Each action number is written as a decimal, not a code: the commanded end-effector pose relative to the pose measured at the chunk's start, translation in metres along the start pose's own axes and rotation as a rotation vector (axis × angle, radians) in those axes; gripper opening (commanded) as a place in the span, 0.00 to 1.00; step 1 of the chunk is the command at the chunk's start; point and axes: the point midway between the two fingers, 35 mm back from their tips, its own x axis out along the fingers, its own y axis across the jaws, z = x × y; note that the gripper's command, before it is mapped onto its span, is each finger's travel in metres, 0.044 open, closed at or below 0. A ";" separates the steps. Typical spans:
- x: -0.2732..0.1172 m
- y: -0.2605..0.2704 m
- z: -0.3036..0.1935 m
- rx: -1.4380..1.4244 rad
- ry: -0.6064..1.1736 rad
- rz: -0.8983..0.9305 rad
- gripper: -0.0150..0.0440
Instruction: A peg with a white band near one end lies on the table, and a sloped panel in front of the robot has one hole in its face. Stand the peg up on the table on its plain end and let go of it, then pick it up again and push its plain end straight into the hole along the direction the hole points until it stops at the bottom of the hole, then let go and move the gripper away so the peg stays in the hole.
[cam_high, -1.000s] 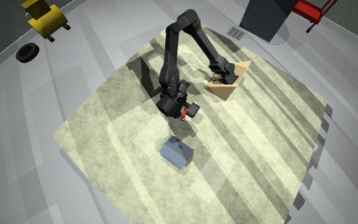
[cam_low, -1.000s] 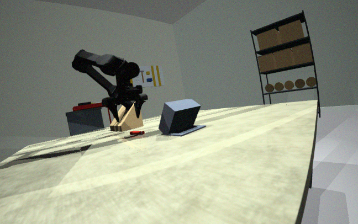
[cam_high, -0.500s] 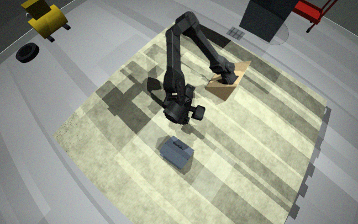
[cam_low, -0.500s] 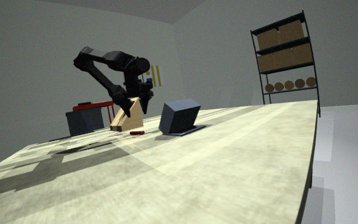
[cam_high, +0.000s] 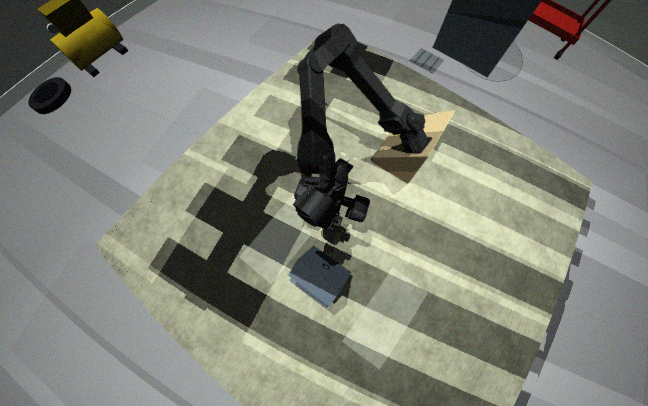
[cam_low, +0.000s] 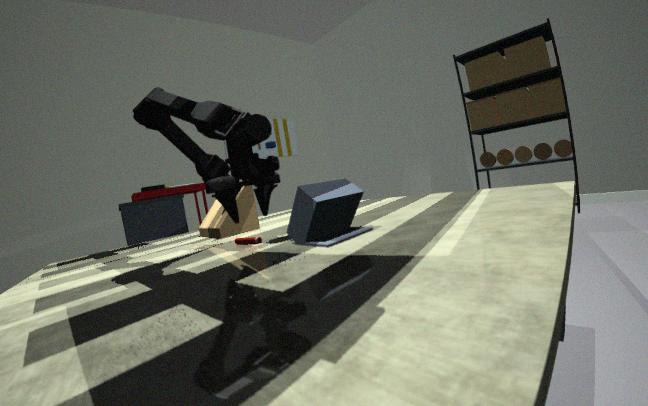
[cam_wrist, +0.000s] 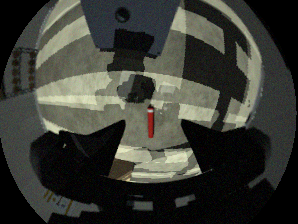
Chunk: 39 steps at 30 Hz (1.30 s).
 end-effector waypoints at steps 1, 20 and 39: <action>0.009 0.003 -0.001 -0.014 0.009 0.007 1.00; 0.039 0.003 -0.002 -0.014 0.010 0.004 1.00; 0.052 0.003 -0.004 -0.014 0.011 0.001 0.60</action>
